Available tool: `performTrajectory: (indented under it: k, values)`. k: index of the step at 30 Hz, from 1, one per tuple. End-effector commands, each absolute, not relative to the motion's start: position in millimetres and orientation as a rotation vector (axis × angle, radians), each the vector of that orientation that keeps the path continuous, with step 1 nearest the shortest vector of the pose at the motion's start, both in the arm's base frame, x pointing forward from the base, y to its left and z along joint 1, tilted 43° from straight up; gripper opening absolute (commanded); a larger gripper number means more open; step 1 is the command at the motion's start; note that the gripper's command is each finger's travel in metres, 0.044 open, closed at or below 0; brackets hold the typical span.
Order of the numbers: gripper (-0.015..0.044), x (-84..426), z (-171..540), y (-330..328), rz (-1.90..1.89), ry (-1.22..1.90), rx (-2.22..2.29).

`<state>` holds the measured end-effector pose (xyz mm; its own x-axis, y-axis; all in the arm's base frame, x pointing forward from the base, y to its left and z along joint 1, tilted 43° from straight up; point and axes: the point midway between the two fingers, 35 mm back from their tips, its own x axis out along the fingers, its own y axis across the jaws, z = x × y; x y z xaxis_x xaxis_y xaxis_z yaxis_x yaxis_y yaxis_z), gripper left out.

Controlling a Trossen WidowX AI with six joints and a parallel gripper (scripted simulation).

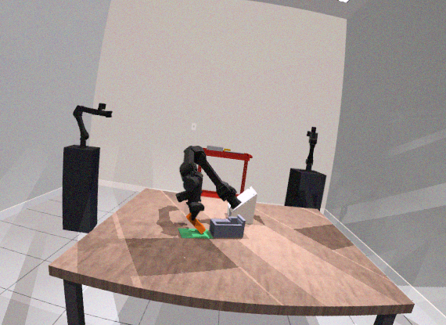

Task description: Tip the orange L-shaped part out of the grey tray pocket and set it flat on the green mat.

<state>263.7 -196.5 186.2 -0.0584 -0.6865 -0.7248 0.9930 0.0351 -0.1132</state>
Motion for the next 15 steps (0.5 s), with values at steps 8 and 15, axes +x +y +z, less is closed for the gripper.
performTrajectory:
  k: [8, 15]
  values:
    - [0.0079, 263.4, 185.6, -196.6, -1.487, 0.734, 0.542]
    - [0.0263, 263.8, 187.0, -195.2, -1.486, 0.734, 0.542]
